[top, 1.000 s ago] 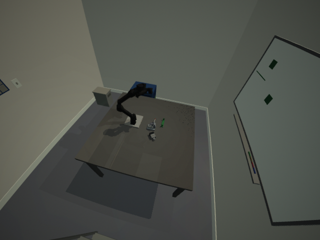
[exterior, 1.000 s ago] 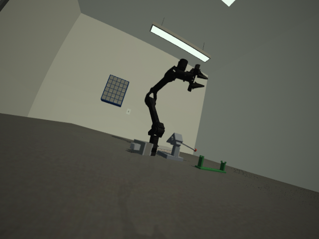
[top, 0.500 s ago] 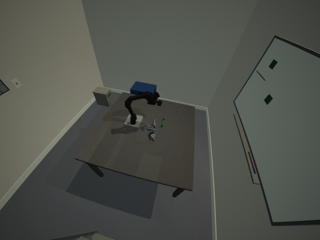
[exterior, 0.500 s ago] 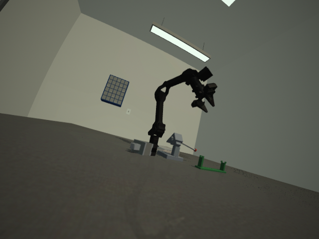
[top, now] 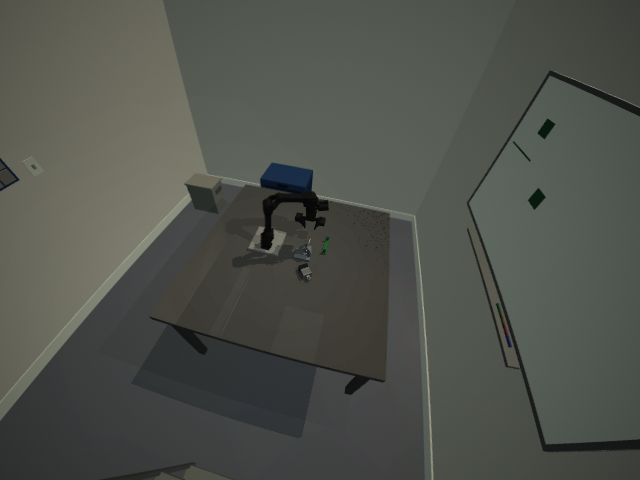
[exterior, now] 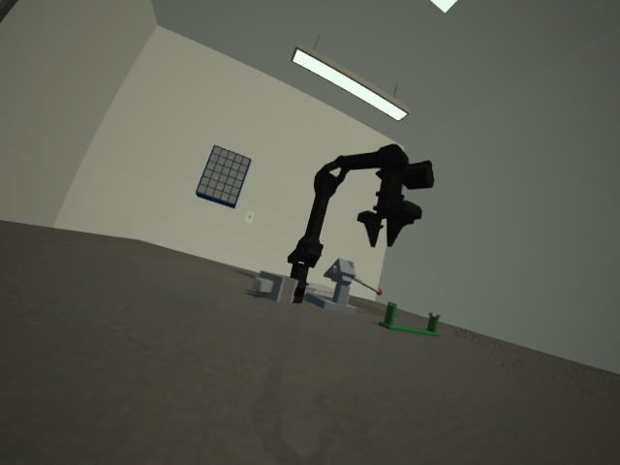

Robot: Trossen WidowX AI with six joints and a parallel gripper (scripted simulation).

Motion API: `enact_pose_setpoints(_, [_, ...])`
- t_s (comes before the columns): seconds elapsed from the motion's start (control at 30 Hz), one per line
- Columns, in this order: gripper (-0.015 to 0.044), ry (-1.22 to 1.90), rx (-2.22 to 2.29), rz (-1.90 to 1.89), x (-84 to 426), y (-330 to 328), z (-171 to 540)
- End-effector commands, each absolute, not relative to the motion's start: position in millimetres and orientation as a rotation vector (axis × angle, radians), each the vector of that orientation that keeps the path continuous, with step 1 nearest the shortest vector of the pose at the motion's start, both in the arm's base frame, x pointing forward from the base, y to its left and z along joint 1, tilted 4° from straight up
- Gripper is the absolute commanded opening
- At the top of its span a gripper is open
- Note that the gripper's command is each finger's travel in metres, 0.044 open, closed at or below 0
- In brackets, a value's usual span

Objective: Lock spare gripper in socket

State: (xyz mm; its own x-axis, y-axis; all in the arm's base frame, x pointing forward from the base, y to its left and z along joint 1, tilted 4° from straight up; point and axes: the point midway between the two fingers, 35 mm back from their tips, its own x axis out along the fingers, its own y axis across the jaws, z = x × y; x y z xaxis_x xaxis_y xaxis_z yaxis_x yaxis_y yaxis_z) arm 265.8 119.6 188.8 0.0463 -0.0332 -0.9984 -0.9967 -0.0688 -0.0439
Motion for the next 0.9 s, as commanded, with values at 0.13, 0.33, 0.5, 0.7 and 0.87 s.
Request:
enact_pose_setpoints(0.13, [0.03, 1.181, -1.323, 1.214, 274.2, 118.0, 150.3])
enact_pose_setpoints(0.33, [0.03, 1.181, -1.323, 1.214, 277.7, 117.1, 117.6])
enact_pose_setpoints(0.5, [0.03, 1.181, -1.323, 1.214, 278.3, 116.9, 112.3])
enact_pose_setpoints(0.7, [0.03, 1.181, -1.323, 1.214, 279.0, 116.6, 102.4])
enact_pose_setpoints(0.87, [0.03, 1.181, -1.323, 1.214, 279.3, 116.1, 94.2])
